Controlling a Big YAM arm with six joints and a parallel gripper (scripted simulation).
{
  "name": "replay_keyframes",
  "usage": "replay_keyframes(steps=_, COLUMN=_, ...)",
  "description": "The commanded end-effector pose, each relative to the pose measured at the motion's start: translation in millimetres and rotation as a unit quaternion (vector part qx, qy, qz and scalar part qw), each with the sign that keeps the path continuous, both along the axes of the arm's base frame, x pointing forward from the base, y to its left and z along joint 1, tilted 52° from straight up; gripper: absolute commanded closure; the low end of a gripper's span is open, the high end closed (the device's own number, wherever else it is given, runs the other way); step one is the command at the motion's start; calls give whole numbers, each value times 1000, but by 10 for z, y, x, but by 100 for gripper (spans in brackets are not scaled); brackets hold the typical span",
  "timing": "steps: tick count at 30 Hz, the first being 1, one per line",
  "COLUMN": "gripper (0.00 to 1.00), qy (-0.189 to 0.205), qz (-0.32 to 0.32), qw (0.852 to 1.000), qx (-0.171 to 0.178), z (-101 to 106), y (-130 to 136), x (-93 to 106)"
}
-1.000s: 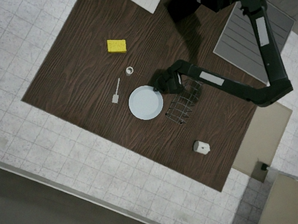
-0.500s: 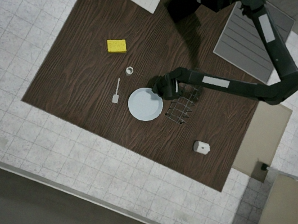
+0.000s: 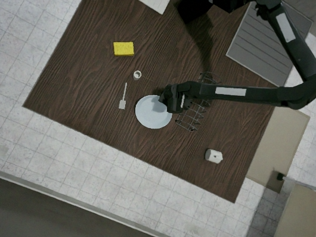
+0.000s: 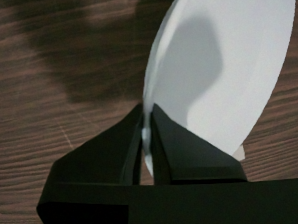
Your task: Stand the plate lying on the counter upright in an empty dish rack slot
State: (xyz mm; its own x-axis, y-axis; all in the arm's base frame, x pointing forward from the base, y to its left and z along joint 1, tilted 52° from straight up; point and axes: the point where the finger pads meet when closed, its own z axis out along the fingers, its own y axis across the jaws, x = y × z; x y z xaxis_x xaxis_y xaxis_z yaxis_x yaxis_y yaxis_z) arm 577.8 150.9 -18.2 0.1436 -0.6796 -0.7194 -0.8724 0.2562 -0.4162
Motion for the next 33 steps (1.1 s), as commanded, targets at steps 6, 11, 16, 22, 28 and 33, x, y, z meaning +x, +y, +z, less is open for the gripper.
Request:
replay_keyframes(steps=6, gripper=100, qy=29, qz=29, qw=999, qx=-16, z=47, y=-238, x=46)
replay_keyframes(steps=11, gripper=100, qy=37, qz=39, qw=998, qx=-18, z=107, y=-274, x=71)
replay_keyframes(steps=16, gripper=100, qy=58, qz=54, qw=997, qx=-20, z=93, y=-330, x=85)
replay_keyframes(steps=22, gripper=100, qy=72, qz=70, qw=995, qx=-23, z=159, y=-387, x=124)
replay_keyframes(steps=28, gripper=100, qy=80, qz=79, qw=993, qx=-25, z=193, y=-418, x=150)
replay_keyframes(steps=33, gripper=100, qy=89, qz=88, qw=992, qx=-27, z=233, y=-451, x=173)
